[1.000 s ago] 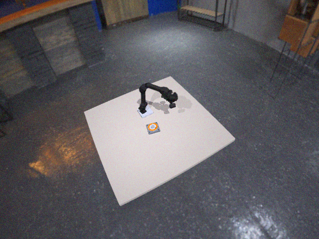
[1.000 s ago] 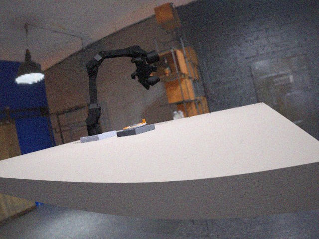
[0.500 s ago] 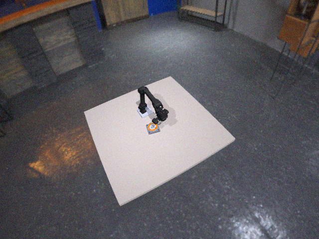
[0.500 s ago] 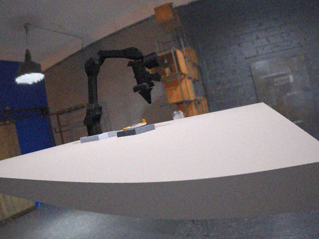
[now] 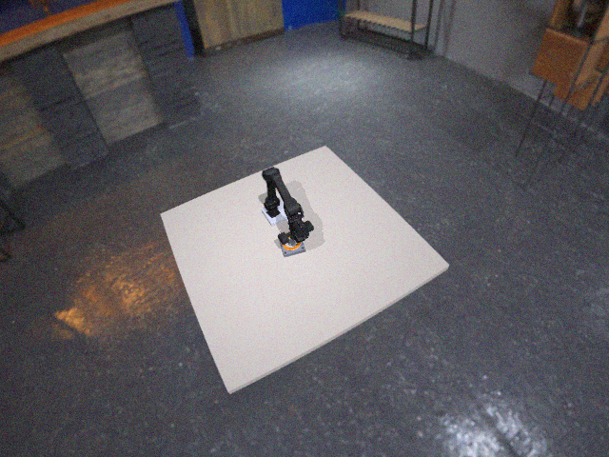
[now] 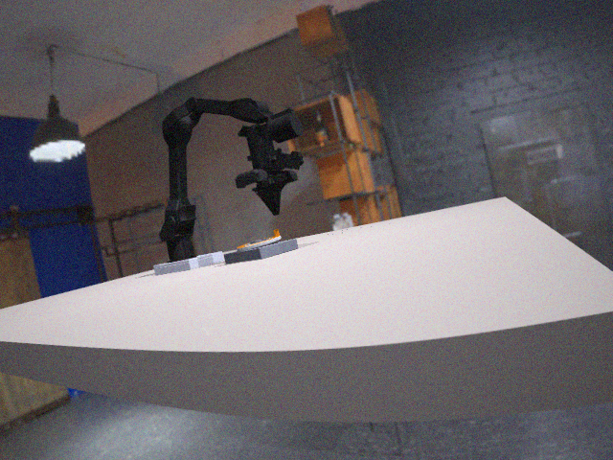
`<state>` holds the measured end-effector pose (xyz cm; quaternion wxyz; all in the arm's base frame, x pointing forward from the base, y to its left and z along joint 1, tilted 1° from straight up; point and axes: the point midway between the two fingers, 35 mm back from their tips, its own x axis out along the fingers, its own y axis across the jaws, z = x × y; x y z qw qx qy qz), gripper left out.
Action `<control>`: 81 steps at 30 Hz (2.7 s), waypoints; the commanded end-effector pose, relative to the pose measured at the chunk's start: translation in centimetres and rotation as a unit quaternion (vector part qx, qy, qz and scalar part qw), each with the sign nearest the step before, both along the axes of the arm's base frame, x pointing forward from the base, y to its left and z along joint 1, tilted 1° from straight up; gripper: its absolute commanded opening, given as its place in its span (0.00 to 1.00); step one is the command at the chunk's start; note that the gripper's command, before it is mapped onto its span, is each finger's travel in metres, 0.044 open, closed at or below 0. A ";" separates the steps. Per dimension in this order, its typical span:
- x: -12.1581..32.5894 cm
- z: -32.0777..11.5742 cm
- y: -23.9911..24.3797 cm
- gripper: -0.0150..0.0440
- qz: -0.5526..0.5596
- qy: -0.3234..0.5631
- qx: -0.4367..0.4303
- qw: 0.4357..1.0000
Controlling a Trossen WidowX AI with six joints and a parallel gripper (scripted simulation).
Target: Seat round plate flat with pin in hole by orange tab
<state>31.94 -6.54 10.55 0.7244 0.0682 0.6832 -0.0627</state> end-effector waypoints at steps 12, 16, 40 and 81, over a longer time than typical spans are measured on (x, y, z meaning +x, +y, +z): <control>-0.2 -3.9 -0.1 0.25 -0.004 0.009 -0.002 1.000; -0.4 -3.9 0.6 0.25 -0.004 0.009 -0.001 1.000; -1.6 -4.0 3.3 0.25 -0.004 0.009 0.000 1.000; -2.8 -0.2 4.0 0.25 -0.003 0.011 -0.001 1.000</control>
